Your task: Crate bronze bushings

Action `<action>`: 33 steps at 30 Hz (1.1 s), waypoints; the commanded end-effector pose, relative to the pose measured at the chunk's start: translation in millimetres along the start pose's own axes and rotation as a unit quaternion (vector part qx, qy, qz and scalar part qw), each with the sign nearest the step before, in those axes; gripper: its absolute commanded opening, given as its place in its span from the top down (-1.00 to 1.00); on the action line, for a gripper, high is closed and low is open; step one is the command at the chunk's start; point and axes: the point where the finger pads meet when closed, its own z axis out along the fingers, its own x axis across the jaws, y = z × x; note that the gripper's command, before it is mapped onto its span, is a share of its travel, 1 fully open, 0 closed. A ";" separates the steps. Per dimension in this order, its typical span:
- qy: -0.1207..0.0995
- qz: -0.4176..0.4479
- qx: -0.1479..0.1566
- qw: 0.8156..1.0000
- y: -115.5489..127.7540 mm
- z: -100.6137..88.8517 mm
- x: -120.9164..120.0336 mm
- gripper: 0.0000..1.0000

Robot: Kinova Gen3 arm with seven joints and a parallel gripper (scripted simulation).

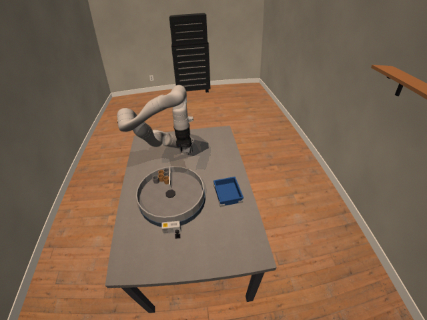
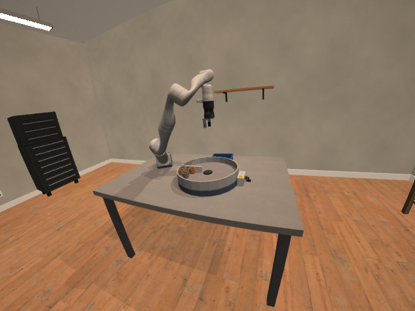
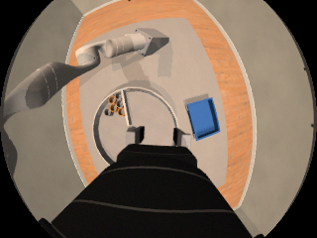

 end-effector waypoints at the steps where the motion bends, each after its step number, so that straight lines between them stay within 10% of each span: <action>1: 0.000 0.001 -0.001 1.000 -1.4 10.7 -28.3 -1.00; 33: -0.001 0.000 -0.002 1.000 -16.5 48.0 -98.7 -1.00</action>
